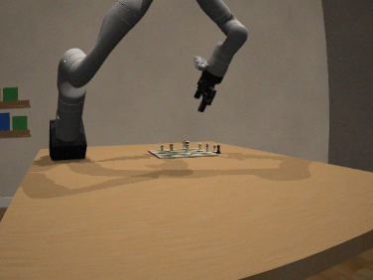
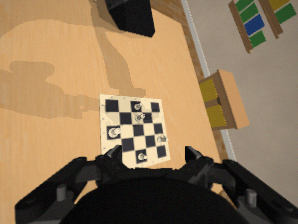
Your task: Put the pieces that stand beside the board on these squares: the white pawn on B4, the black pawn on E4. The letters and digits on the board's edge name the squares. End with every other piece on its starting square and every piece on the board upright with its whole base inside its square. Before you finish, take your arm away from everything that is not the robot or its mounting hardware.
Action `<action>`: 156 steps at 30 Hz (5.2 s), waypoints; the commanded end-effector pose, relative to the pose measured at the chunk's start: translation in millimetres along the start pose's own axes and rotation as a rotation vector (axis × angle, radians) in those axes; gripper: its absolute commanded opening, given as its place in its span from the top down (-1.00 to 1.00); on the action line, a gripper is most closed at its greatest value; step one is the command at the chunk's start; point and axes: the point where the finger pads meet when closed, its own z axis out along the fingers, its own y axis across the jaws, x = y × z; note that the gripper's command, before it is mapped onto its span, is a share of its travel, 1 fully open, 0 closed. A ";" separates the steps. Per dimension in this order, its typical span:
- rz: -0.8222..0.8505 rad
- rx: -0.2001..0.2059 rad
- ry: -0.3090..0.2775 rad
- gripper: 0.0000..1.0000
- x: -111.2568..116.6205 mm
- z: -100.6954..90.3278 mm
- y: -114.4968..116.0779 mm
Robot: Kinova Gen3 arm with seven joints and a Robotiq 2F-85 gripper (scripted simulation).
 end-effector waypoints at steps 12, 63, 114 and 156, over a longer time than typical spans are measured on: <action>-0.043 -0.035 -0.013 -1.00 3.4 -11.3 -3.0; -0.198 -0.123 -0.067 -1.00 15.7 -41.9 -13.2; -0.013 -0.196 -0.069 -1.00 9.5 -42.7 -44.3; 0.299 -0.251 -0.038 -1.00 -4.0 -29.7 -81.0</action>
